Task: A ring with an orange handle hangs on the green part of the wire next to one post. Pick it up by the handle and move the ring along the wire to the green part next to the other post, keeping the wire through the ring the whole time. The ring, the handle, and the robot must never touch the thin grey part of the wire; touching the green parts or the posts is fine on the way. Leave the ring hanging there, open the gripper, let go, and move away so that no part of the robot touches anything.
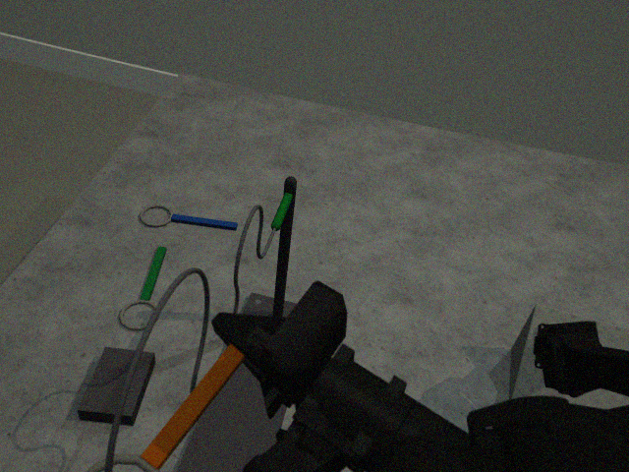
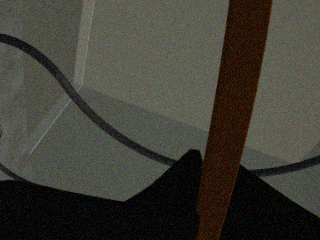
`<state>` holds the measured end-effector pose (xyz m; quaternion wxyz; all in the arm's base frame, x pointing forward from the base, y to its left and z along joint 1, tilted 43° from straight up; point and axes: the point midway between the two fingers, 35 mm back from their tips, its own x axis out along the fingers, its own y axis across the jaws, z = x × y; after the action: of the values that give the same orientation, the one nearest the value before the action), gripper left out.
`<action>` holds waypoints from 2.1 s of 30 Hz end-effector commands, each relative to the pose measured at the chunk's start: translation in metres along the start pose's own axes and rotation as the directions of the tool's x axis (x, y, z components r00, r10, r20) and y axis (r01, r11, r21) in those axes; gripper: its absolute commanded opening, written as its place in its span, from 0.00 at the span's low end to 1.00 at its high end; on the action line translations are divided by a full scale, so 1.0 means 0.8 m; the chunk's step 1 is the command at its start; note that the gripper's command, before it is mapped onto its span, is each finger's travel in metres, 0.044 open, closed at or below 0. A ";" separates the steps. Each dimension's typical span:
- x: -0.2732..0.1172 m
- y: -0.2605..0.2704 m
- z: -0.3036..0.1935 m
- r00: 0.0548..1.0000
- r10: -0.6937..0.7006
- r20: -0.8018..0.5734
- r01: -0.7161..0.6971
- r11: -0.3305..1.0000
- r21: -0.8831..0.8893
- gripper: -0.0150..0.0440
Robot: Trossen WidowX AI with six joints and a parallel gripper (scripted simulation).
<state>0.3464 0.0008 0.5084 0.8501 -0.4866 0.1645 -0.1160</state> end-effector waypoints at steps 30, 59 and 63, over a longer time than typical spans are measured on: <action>-0.001 0.018 0.004 0.987 0.151 0.061 -0.163 0.913 0.374 0.00; -0.002 0.034 0.014 0.952 0.257 0.168 -0.303 0.704 0.642 0.00; -0.003 0.036 0.015 0.946 0.266 0.184 -0.319 0.668 0.673 0.00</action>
<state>0.3507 0.0251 0.4888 0.9797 -0.1215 0.1587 -0.0174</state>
